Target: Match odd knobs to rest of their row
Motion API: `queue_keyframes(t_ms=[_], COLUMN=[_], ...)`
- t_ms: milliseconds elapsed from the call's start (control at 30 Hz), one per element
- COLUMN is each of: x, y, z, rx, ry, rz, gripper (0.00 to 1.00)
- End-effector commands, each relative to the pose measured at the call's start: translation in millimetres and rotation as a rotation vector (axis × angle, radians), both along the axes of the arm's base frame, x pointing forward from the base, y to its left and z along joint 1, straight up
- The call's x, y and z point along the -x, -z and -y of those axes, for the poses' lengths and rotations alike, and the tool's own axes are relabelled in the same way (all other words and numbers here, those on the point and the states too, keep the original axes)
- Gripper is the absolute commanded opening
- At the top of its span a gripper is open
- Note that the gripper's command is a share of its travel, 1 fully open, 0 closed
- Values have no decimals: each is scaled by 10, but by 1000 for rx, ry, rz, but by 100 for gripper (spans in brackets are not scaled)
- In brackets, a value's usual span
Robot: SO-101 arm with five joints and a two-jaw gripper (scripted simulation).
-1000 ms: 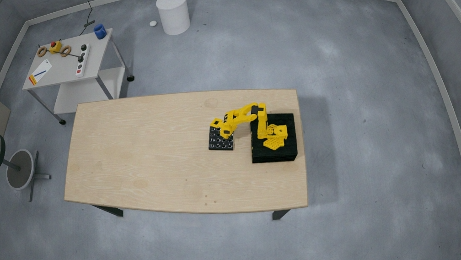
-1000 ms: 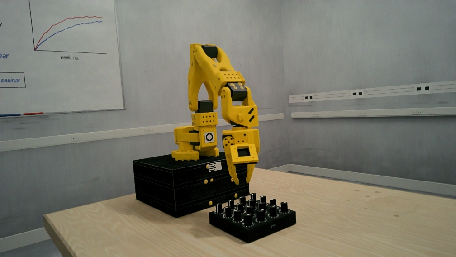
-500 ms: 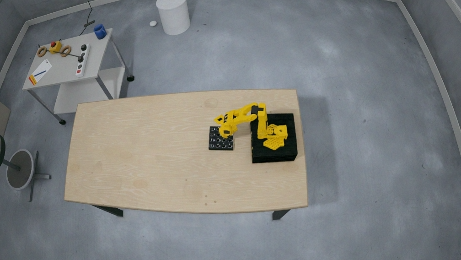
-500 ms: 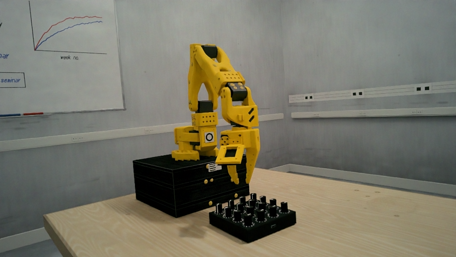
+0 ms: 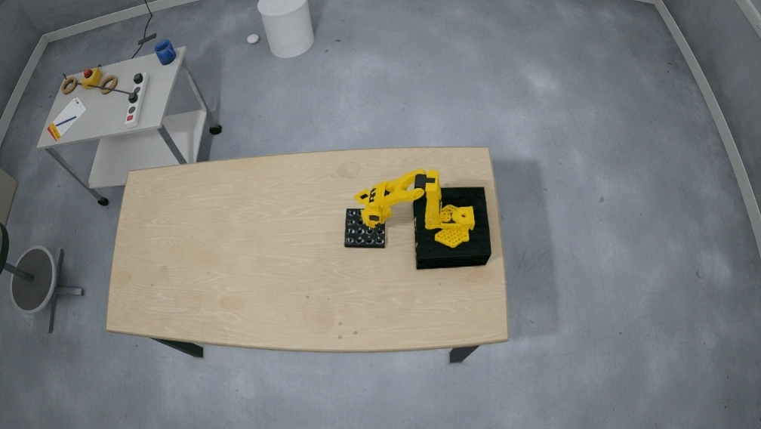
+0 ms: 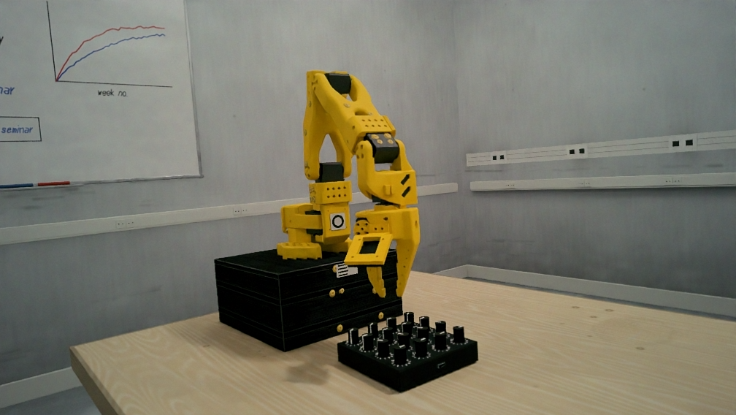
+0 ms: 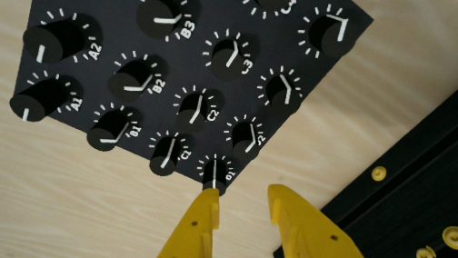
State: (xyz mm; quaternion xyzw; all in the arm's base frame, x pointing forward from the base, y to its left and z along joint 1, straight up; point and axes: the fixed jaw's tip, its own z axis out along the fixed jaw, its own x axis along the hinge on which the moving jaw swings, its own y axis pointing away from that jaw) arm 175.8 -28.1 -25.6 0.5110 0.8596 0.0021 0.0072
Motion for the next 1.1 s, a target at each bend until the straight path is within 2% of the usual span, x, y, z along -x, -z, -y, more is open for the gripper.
queue_keyframes(t_ms=[0,1067], x=[13,40], y=[14,14], z=[-15,-20], rx=[-4,-4], ry=[2,2], rz=[-16,-16], gripper=[10,10])
